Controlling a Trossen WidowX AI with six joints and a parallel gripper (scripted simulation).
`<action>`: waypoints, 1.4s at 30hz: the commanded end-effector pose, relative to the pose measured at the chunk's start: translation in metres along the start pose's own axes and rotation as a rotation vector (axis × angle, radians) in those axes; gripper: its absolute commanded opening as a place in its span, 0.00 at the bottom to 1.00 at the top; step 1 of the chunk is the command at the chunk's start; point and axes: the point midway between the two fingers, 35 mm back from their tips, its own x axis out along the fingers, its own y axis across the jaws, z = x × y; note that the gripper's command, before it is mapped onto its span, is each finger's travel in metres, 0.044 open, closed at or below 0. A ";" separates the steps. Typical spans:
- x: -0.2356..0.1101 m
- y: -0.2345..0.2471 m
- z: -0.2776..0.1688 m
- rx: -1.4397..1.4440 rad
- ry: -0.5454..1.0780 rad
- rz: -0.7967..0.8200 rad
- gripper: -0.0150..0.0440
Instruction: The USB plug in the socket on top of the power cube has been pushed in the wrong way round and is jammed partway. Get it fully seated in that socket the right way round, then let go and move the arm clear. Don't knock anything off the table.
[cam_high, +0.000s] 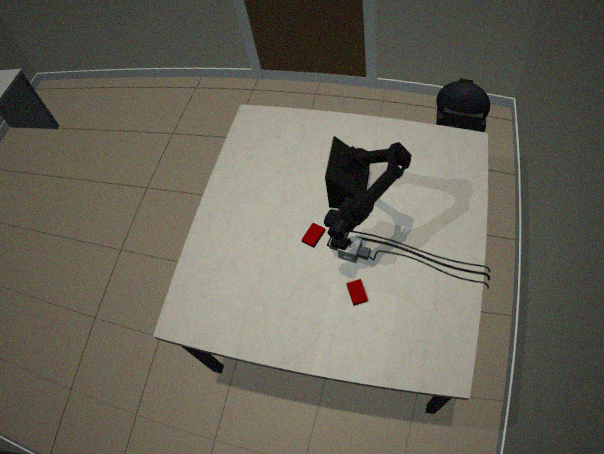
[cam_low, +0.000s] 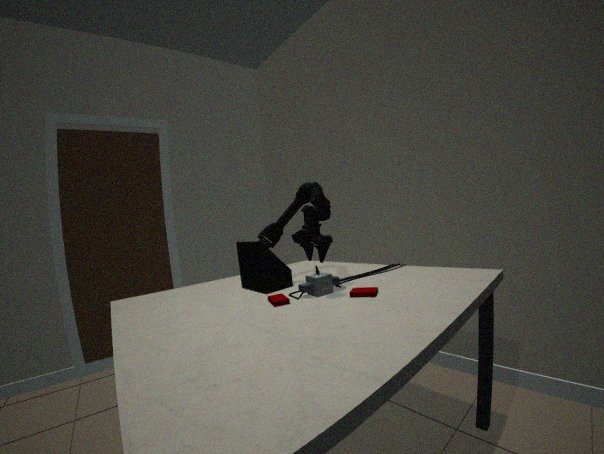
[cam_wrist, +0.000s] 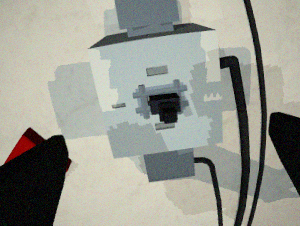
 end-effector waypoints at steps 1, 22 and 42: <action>0.005 -0.002 0.000 0.010 0.007 -0.004 1.00; 0.023 -0.002 0.000 0.009 0.007 -0.004 1.00; 0.021 0.000 0.000 0.001 0.001 0.000 0.27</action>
